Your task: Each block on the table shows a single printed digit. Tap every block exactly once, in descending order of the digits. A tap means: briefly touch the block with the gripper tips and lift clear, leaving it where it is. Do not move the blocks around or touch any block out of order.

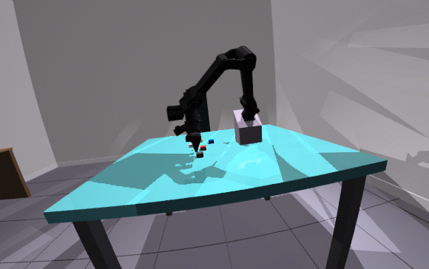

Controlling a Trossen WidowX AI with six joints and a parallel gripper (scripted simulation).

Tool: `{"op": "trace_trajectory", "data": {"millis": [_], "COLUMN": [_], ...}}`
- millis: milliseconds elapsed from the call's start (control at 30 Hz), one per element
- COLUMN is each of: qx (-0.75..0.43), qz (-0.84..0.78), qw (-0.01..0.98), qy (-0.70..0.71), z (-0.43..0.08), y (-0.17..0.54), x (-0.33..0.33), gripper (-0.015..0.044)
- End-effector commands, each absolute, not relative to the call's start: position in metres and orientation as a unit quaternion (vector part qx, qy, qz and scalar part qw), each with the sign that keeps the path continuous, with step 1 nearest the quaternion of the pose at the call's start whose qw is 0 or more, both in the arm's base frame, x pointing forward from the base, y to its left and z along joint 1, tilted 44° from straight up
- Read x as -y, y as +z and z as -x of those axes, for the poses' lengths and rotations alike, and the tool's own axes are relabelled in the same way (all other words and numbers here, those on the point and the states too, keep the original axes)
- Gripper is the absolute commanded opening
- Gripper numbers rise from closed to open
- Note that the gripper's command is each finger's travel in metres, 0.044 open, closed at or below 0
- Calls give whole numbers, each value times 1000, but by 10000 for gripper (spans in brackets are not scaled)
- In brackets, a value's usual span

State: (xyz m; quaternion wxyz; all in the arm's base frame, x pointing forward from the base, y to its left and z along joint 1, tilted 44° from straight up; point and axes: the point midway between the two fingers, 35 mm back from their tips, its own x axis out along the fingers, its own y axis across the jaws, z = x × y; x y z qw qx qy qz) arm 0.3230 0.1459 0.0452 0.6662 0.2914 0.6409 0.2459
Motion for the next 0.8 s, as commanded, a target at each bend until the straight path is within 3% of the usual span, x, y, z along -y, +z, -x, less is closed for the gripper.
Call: {"op": "trace_trajectory", "data": {"millis": [0,667,767], "qx": [-646,-646,-649], "qz": [-292,-292,-293], "qw": [663,663,661], "qy": [241,241,235], "z": [-320,-319,-314], "y": [36,53,61], "x": [-150,-133,-131], "gripper": [20,20,99]}}
